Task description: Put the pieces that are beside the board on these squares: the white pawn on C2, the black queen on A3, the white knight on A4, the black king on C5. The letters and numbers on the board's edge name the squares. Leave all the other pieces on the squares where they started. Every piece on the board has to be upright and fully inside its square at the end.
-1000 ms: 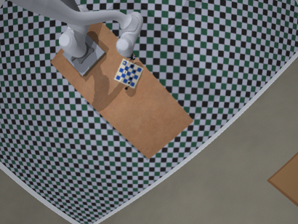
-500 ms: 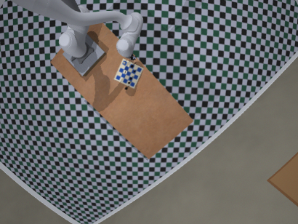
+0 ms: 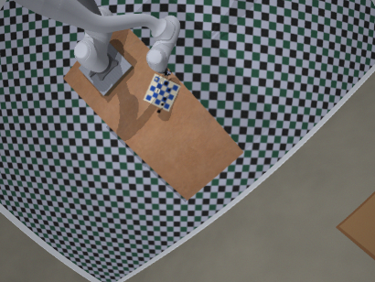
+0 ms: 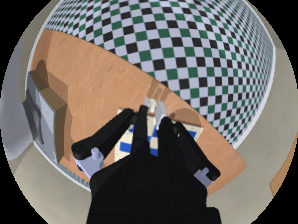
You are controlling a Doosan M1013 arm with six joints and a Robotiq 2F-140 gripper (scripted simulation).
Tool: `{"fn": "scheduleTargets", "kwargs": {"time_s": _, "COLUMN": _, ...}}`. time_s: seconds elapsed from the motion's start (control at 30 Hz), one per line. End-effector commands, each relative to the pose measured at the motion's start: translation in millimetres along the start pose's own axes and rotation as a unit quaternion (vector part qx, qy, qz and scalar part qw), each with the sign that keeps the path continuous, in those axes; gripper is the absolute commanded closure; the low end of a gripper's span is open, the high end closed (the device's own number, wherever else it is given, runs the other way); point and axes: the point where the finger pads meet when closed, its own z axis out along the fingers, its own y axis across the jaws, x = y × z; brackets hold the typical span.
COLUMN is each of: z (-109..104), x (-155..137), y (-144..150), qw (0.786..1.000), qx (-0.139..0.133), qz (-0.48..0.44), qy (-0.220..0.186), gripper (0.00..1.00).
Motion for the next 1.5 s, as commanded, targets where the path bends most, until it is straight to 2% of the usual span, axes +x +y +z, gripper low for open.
{"fn": "scheduleTargets", "kwargs": {"time_s": 0.0, "z": -0.1, "x": 0.0, "y": 0.0, "qw": 1.0, "qx": 0.0, "qz": 0.0, "qy": 0.0, "gripper": 0.78}}
{"fn": "scheduleTargets", "kwargs": {"time_s": 0.47, "z": -0.1, "x": 0.0, "y": 0.0, "qw": 1.0, "qx": 0.0, "qz": 0.0, "qy": 0.0, "gripper": 0.78}}
{"fn": "scheduleTargets", "kwargs": {"time_s": 0.5, "z": -0.1, "x": 0.0, "y": 0.0, "qw": 1.0, "qx": 0.0, "qz": 0.0, "qy": 0.0, "gripper": 1.0}}
{"fn": "scheduleTargets", "kwargs": {"time_s": 1.47, "z": -0.1, "x": 0.0, "y": 0.0, "qw": 1.0, "qx": 0.0, "qz": 0.0, "qy": 0.0, "gripper": 1.0}}
